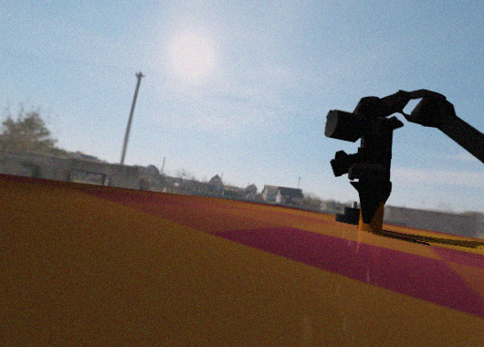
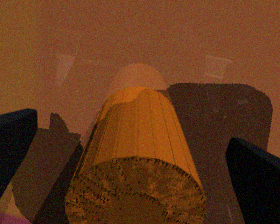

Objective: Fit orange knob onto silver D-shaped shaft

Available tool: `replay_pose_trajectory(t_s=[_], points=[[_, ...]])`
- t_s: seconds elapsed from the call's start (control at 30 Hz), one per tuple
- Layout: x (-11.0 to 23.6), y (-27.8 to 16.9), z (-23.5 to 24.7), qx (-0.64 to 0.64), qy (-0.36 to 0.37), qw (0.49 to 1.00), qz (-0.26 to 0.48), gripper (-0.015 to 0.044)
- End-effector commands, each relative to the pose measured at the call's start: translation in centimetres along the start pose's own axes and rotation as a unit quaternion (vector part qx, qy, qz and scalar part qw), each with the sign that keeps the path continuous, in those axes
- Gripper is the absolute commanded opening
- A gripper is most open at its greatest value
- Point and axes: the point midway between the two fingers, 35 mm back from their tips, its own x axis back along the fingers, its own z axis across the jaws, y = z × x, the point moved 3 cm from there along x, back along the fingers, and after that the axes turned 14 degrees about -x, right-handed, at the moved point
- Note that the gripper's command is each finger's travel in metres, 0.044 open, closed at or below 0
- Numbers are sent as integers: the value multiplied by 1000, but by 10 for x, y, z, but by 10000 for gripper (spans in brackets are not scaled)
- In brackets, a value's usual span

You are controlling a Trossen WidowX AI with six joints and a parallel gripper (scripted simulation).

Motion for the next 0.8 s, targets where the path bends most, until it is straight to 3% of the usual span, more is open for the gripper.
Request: replay_pose_trajectory(t_s=[0.0, 0.33, 0.53, 0.7, 0.77], points=[[-7, -2, -2, 4, -5, 1000, 2, 440], [-7, -2, -2, 4, -5, 1000, 2, 177], [-7, -2, -2, 4, -5, 1000, 2, 138], [1, -1, 0, 4, -4, 1000, 2, 6], [6, 0, 1, 4, -3, 1000, 2, 0]])
